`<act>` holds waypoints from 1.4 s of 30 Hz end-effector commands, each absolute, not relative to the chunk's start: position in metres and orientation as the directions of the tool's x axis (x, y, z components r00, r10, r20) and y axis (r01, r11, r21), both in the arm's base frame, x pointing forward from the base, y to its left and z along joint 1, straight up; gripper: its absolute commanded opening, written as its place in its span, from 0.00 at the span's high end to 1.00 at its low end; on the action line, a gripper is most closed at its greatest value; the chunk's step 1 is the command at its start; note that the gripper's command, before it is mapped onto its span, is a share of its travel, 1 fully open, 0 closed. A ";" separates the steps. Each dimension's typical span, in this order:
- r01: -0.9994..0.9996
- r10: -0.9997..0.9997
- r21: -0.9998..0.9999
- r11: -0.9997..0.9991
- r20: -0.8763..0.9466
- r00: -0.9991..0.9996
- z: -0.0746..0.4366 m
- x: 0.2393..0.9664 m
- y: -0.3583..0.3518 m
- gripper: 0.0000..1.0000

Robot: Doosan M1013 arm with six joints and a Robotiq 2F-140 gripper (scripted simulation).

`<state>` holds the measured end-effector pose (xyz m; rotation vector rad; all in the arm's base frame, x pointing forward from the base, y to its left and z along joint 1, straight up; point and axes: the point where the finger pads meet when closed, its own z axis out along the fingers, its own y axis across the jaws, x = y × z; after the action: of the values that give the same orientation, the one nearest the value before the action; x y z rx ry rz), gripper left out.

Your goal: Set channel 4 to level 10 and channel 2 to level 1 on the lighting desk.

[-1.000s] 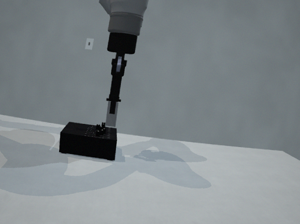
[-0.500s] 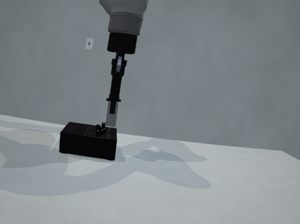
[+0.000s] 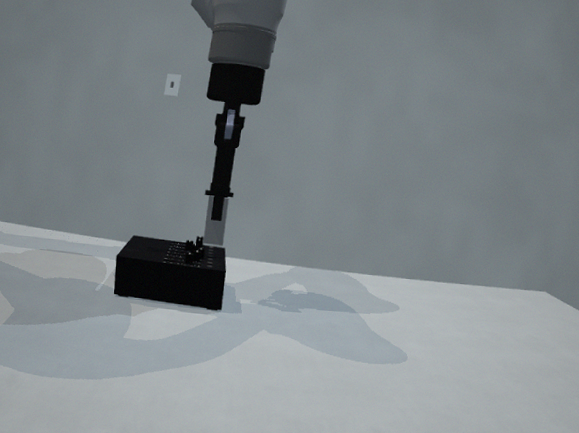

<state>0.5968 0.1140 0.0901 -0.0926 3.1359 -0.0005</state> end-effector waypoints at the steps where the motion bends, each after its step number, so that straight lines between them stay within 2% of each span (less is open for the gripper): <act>1: -0.059 -0.059 0.000 0.998 -0.004 -0.998 0.089 0.597 0.114 0.90; 42: -0.059 -0.059 0.000 0.998 -0.004 -0.998 0.079 0.597 0.114 0.90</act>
<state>0.5969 0.1140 0.0784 -0.0926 3.1359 -0.0005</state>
